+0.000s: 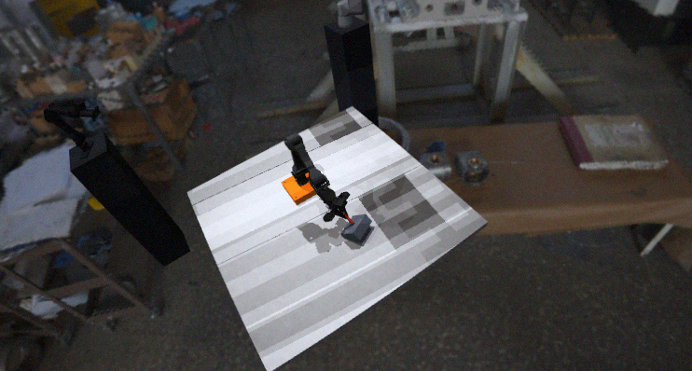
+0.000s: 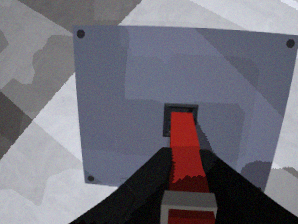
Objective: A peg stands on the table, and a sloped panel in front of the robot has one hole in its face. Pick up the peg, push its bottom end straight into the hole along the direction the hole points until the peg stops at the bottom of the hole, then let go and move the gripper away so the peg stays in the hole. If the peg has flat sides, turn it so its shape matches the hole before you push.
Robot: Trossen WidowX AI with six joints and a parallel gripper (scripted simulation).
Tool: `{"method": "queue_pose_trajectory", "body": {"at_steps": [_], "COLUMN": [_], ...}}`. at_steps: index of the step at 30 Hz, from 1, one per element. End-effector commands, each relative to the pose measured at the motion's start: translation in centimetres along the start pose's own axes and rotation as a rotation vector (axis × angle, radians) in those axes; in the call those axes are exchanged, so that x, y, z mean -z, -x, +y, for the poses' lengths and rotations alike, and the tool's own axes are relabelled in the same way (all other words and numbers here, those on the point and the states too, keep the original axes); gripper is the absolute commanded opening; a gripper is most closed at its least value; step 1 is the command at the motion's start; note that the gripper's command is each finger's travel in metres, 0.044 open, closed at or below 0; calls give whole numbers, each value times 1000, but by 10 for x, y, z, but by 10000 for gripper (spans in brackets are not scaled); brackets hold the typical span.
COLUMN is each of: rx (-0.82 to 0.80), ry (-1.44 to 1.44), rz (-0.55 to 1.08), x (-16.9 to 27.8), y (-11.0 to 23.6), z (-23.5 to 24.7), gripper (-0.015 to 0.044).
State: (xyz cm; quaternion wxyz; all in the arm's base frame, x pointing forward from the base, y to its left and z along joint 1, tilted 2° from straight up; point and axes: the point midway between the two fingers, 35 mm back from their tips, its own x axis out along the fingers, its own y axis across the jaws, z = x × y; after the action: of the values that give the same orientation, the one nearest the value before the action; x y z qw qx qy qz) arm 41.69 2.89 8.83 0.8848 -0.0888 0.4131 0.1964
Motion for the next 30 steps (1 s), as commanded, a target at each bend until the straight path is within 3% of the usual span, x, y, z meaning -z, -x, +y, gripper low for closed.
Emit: {"method": "queue_pose_trajectory", "body": {"at_steps": [1, 30], "rx": [-1, -1], "ry": [-1, -1], "rz": [3, 3], "x": [1, 1], "y": [-3, -9], "z": [0, 0], "gripper": [0, 0]}}
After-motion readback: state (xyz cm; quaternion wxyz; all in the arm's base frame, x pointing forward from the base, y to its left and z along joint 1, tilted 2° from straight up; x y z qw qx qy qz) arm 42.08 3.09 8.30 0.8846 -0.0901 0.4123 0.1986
